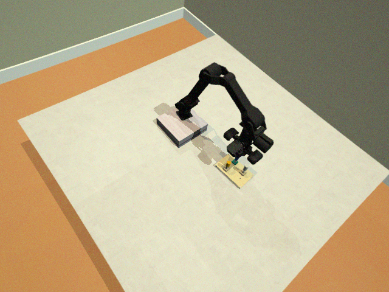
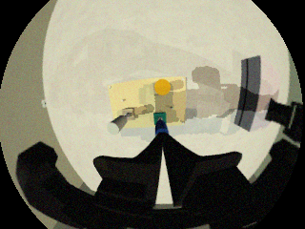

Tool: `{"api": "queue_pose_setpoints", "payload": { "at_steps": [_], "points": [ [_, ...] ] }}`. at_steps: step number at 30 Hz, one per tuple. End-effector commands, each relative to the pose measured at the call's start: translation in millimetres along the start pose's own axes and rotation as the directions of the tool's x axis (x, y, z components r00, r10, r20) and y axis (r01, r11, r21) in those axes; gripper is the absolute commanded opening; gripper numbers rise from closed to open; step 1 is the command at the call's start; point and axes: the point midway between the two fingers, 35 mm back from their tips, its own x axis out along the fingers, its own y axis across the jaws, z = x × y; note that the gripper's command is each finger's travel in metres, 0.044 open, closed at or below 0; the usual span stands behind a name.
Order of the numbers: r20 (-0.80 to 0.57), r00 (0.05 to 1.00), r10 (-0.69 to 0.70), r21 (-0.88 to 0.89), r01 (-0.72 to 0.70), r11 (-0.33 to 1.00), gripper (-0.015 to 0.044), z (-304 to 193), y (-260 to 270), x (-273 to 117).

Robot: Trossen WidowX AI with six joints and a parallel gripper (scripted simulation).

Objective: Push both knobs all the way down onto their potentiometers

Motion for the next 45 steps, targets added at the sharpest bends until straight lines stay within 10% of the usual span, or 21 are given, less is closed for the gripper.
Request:
{"api": "queue_pose_setpoints", "payload": {
  "at_steps": [1,45],
  "points": [
    [0.004,1.0,0.001,0.006,-0.001,1.0,0.0,0.5,0.3,0.5],
    [0.004,1.0,0.001,0.006,-0.001,1.0,0.0,0.6,0.2,17.4]
  ]
}}
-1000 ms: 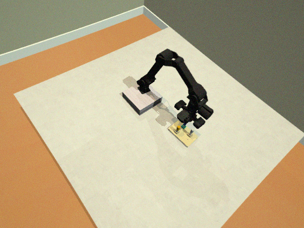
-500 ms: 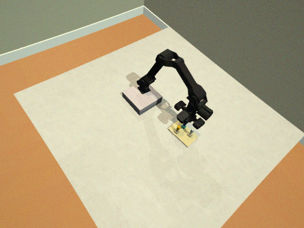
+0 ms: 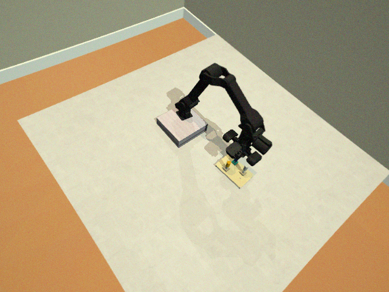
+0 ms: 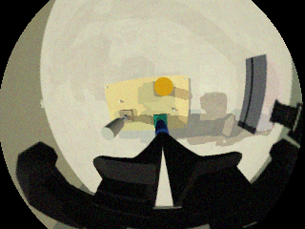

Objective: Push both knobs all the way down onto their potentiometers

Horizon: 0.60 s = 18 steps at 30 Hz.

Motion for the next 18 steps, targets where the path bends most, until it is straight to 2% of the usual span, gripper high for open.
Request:
{"api": "queue_pose_setpoints", "payload": {
  "at_steps": [1,18],
  "points": [
    [0.004,1.0,-0.001,0.006,0.001,1.0,0.0,0.5,0.7,3.1],
    [0.004,1.0,-0.001,0.006,0.001,1.0,0.0,0.5,0.7,5.8]
  ]
}}
